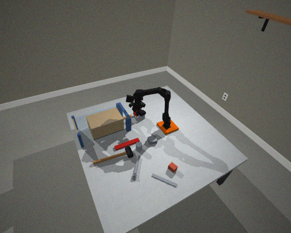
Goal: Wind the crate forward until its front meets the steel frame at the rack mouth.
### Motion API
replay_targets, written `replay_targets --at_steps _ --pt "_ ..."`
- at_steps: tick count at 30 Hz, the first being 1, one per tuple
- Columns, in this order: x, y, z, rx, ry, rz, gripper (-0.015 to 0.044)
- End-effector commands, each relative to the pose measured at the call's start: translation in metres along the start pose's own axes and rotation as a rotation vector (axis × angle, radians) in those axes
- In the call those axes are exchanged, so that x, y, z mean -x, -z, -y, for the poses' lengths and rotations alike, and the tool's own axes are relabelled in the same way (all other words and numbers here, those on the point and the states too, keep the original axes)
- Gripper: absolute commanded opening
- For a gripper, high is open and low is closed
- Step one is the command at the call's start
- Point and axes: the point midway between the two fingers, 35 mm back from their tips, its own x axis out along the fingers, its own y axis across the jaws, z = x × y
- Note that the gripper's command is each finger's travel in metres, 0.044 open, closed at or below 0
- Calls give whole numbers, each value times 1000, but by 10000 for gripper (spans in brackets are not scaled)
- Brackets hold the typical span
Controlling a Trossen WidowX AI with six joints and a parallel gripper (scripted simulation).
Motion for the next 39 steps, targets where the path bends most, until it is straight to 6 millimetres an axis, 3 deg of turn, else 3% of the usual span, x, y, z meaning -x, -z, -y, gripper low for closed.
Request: replay_targets --at_steps 1,39 --pt "-2 -10 11 -7 24 23 0" --pt "0 -56 37 -7 26 27 0"
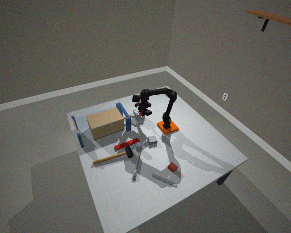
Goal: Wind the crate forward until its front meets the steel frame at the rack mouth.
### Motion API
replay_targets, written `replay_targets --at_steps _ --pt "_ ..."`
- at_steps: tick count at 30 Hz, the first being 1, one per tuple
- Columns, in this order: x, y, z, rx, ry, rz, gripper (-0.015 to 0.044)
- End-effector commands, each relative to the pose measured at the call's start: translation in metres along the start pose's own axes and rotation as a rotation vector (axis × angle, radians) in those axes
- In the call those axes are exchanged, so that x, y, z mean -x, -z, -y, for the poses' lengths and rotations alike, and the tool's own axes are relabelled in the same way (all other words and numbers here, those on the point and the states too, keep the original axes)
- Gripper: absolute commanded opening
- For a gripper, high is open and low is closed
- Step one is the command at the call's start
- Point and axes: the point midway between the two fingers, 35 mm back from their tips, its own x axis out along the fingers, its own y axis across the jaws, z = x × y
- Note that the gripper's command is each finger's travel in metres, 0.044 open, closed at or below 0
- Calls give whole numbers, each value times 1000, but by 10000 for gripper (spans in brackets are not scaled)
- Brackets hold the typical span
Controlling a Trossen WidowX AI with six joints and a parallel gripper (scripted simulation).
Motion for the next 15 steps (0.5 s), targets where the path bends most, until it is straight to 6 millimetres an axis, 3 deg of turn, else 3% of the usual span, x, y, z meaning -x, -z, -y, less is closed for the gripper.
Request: replay_targets --at_steps 1,15 --pt "-1 -12 4 -5 10 25 0" --pt "-1 -32 6 -5 10 27 0"
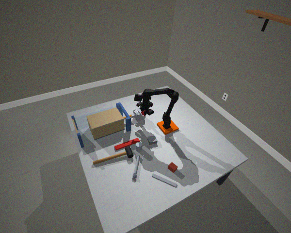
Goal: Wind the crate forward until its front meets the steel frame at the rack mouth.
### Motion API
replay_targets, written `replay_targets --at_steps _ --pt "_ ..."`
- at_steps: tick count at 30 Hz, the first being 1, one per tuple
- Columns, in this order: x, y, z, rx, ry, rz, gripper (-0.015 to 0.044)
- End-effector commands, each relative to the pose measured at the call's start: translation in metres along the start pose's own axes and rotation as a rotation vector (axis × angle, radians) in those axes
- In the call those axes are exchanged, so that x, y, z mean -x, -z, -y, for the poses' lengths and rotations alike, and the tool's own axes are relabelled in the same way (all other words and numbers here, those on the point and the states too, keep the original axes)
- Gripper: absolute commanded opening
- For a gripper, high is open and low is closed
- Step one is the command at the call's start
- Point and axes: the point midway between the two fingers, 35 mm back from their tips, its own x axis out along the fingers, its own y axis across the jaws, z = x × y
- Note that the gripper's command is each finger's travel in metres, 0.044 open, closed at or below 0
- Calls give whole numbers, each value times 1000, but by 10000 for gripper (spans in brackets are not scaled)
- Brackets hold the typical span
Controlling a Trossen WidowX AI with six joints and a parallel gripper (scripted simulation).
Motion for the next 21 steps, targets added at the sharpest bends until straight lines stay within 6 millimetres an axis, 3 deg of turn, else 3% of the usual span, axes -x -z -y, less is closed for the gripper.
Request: replay_targets --at_steps 1,21 --pt "-1 -15 1 -13 6 29 0" --pt "-1 -43 -2 -13 5 31 0"
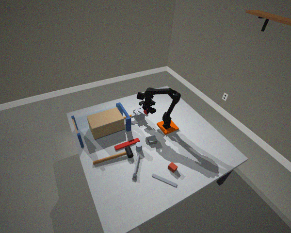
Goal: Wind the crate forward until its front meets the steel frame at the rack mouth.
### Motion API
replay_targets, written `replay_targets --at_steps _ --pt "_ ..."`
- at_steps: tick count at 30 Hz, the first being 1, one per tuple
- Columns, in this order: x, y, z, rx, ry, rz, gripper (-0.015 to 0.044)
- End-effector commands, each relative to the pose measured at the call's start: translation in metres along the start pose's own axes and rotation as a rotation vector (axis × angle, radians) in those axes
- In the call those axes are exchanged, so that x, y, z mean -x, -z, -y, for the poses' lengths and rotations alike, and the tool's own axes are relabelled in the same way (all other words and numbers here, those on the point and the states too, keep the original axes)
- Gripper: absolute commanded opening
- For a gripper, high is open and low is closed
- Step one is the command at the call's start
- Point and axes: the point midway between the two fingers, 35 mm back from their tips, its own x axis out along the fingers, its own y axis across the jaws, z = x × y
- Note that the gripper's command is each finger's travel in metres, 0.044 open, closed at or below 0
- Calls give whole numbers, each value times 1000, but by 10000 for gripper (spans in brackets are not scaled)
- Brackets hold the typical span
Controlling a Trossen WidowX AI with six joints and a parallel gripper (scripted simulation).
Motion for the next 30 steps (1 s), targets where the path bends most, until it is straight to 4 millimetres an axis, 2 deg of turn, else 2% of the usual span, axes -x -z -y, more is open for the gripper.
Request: replay_targets --at_steps 1,30 --pt "-1 -12 -2 -11 -4 27 0" --pt "0 -49 -21 -11 -5 30 0"
